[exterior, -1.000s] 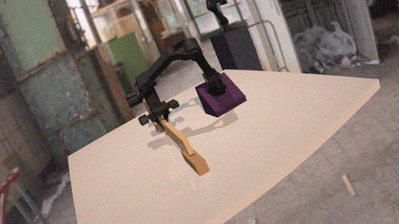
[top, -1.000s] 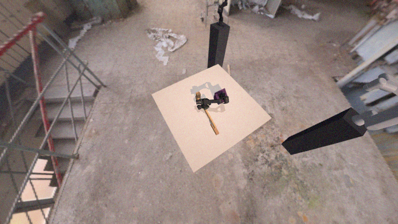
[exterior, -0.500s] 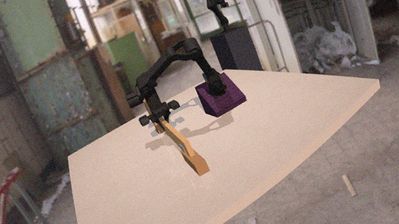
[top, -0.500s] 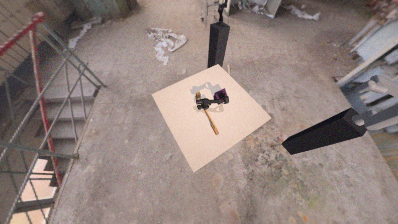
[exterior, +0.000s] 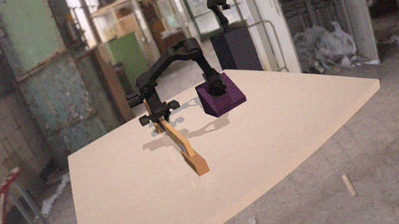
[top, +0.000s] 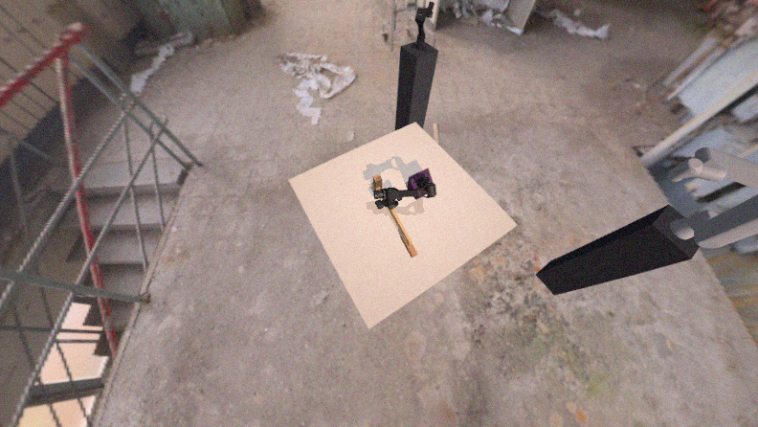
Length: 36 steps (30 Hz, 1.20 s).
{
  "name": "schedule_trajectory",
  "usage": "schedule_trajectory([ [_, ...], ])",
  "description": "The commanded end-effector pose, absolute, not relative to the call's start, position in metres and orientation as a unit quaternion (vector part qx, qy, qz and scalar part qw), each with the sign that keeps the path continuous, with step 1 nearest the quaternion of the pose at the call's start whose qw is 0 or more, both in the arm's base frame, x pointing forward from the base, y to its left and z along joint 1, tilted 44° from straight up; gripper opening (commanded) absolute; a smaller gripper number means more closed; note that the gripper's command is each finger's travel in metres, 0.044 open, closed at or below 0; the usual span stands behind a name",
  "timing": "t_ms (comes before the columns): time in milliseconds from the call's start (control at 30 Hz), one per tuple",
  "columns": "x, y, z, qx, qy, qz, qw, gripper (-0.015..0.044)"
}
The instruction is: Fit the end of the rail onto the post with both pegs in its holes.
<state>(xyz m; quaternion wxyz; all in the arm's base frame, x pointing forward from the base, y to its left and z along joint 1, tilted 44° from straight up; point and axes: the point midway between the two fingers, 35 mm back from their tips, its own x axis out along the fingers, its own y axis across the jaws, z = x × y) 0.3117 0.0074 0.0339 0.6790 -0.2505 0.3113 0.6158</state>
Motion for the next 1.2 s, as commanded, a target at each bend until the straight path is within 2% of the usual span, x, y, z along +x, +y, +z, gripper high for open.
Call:
schedule_trajectory([
  [0,0.3126,0.0072,0.0363,-0.249,0.308,0.613,0.683,0.0000],
  [1167,0.3117,0.0078,0.0374,-0.249,0.308,0.613,0.683,0.0000],
])
